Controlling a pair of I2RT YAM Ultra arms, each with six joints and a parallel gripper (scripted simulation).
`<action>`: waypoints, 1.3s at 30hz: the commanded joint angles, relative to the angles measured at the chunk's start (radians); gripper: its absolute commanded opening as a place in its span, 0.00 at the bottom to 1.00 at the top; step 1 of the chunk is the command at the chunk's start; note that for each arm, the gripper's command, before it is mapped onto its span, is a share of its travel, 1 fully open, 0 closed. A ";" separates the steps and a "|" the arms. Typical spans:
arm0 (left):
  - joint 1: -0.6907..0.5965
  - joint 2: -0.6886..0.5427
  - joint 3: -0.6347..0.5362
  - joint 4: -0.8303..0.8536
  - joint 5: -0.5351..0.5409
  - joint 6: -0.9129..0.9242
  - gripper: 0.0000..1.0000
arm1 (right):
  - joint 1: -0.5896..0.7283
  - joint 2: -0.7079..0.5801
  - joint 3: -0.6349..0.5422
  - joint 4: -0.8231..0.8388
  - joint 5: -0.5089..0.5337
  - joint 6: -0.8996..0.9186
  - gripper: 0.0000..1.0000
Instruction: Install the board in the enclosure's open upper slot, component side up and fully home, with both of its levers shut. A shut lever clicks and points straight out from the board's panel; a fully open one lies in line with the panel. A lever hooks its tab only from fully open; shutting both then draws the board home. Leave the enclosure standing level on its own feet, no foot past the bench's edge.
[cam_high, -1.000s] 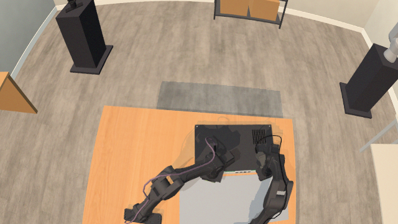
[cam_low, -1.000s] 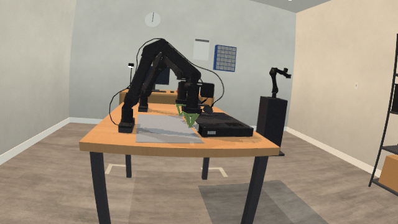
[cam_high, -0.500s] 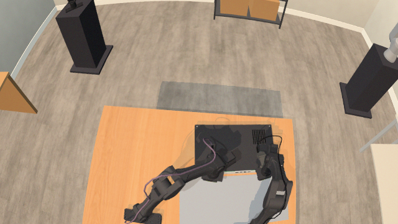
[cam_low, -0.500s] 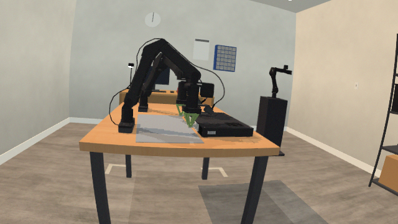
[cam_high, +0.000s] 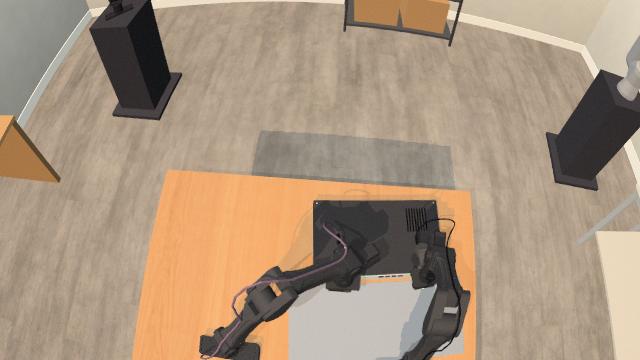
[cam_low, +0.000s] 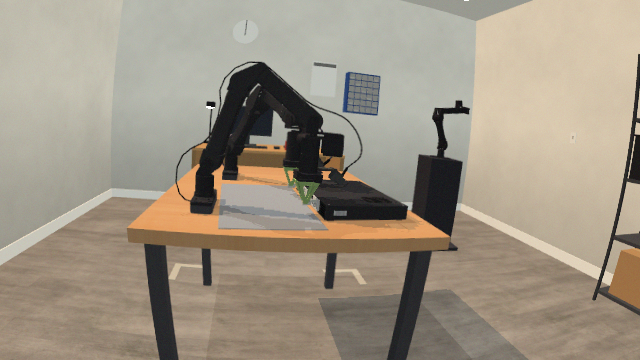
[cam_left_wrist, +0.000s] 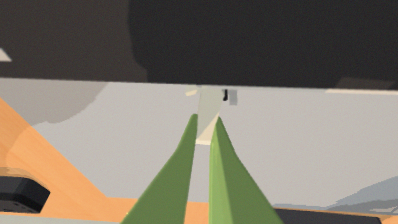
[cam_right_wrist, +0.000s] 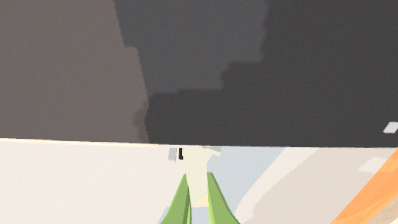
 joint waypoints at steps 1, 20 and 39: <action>-0.003 0.014 0.031 -0.009 -0.022 -0.040 0.03 | 0.007 -0.026 -0.011 0.028 -0.020 0.051 0.03; -0.005 0.029 0.057 -0.022 -0.010 -0.142 0.03 | 0.018 -0.013 0.019 0.008 -0.021 0.166 0.03; 0.010 -0.028 0.036 0.000 -0.019 -0.132 0.42 | 0.021 -0.054 0.033 -0.012 -0.017 0.170 0.42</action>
